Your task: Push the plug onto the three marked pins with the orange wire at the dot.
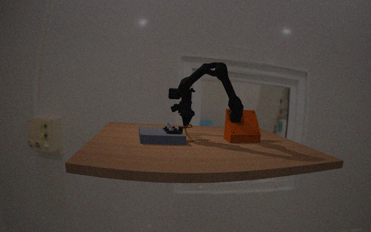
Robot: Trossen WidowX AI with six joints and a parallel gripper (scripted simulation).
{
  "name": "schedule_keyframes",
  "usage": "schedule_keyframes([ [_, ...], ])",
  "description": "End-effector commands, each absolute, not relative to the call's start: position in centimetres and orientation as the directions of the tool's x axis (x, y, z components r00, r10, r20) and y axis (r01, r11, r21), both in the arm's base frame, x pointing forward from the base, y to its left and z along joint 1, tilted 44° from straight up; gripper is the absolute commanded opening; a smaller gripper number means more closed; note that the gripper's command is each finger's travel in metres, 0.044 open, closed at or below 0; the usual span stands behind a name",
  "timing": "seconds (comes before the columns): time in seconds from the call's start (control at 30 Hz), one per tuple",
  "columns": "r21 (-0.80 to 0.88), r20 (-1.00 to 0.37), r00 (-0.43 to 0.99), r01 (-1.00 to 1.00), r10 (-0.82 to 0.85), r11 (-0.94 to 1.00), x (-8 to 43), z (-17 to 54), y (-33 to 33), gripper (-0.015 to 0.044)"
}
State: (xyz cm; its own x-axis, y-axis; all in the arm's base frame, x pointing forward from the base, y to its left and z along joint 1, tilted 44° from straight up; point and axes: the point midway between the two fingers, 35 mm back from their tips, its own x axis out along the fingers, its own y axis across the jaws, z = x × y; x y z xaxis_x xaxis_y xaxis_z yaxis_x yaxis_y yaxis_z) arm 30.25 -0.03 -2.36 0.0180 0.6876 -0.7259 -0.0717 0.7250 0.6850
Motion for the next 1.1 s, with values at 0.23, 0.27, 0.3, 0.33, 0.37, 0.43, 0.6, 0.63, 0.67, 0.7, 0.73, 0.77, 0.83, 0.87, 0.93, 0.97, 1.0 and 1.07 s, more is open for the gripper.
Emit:
schedule_keyframes([
  [0.23,0.678,-0.731,0.031,-0.078,0.682,0.731,30.3,1.5,-3.9,0.0440],
  [0.27,0.678,-0.731,0.031,-0.078,0.682,0.731,30.3,1.5,-3.9,0.0440],
  [0.3,0.678,-0.731,0.031,-0.078,0.682,0.731,30.3,1.5,-3.9,0.0440],
  [0.33,0.678,-0.731,0.031,-0.078,0.682,0.731,30.3,1.5,-3.9,0.0440],
  [0.37,0.678,-0.731,0.031,-0.078,0.682,0.731,30.3,1.5,-3.9,0.0440],
  [0.43,0.678,-0.731,0.031,-0.078,0.682,0.731,30.3,1.5,-3.9,0.0440],
  [0.6,0.678,-0.731,0.031,-0.078,0.682,0.731,30.3,1.5,-3.9,0.0440],
  [0.63,0.678,-0.731,0.031,-0.078,0.682,0.731,30.3,1.5,-3.9,0.0440],
  [0.67,0.678,-0.731,0.031,-0.078,0.682,0.731,30.3,1.5,-3.9,0.0440],
  [0.7,0.678,-0.731,0.031,-0.078,0.682,0.731,30.3,1.5,-3.9,0.0440],
  [0.73,0.678,-0.731,0.031,-0.078,0.682,0.731,30.3,1.5,-3.9,0.0440],
  [0.77,0.678,-0.731,0.031,-0.078,0.682,0.731,30.3,1.5,-3.9,0.0440],
  [0.83,0.678,-0.731,0.031,-0.078,0.682,0.731,30.3,1.5,-3.9,0.0440],
  [0.87,0.678,-0.731,0.031,-0.078,0.682,0.731,30.3,1.5,-3.9,0.0440],
  [0.93,0.678,-0.731,0.031,-0.078,0.682,0.731,30.3,1.5,-3.9,0.0440],
  [0.97,0.678,-0.731,0.031,-0.078,0.682,0.731,30.3,1.5,-3.9,0.0440],
  [1.0,0.678,-0.731,0.031,-0.078,0.682,0.731,30.3,1.5,-3.9,0.0440],
  [1.07,0.678,-0.731,0.031,-0.078,0.682,0.731,30.3,1.5,-3.9,0.0440],
])
